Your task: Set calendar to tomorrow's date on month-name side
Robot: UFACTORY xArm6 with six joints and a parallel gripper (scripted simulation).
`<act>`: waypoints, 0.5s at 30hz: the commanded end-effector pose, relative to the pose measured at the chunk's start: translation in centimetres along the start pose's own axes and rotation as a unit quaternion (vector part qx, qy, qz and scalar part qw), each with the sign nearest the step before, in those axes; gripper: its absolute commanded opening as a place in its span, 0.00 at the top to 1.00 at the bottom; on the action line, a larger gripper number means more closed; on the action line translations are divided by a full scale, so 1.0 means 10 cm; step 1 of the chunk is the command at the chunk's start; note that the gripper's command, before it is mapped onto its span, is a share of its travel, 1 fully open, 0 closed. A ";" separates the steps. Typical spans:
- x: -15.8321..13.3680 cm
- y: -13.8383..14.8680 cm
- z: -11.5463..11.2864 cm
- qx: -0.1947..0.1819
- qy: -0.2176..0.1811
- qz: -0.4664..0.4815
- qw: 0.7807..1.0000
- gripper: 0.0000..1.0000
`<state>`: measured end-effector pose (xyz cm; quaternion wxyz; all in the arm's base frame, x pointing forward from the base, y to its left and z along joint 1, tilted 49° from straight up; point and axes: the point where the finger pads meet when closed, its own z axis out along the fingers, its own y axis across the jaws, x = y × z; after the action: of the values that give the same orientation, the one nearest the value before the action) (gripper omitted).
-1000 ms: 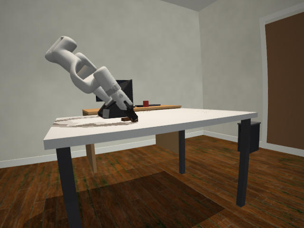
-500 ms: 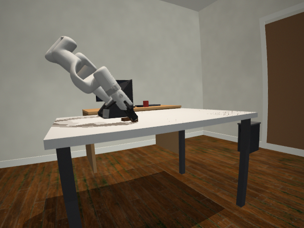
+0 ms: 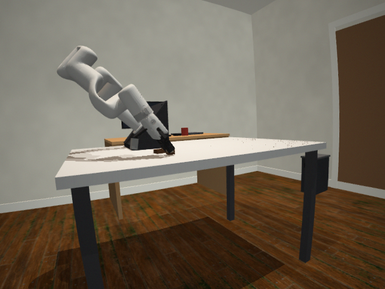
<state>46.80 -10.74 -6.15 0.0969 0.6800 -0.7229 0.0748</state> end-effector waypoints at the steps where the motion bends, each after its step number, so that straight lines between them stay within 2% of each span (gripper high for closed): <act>1: 0.00 -0.01 -0.01 0.002 0.000 -0.001 1.000 0.73; 15: 0.02 -0.01 0.02 0.002 0.000 -0.001 1.000 0.73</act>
<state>46.78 -10.98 -6.36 0.0970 0.6800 -0.7230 0.0748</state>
